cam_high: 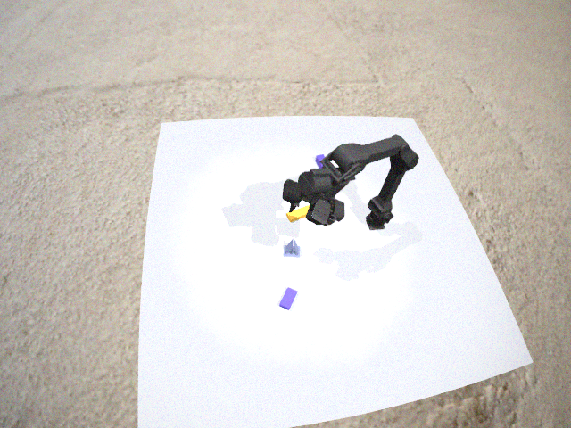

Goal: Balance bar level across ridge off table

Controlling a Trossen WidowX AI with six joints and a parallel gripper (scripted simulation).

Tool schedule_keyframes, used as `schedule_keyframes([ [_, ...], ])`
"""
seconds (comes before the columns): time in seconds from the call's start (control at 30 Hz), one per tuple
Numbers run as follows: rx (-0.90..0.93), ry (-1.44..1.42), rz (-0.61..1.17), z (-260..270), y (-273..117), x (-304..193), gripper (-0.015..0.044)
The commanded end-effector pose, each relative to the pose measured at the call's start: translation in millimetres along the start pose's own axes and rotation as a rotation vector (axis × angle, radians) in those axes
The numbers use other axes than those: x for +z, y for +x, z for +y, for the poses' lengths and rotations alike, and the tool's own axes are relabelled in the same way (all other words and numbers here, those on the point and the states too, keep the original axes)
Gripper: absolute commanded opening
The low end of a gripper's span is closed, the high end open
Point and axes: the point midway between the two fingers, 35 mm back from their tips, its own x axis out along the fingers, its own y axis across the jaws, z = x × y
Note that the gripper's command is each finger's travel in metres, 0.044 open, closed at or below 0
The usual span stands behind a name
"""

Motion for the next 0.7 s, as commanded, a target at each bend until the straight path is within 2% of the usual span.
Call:
schedule_keyframes([
  [0.0, 0.044, 0.080, 0.019, 1, 16, -11, 0.0315],
  [0.67, 0.218, 0.561, 0.110, 15, 78, -85, 0.0315],
])
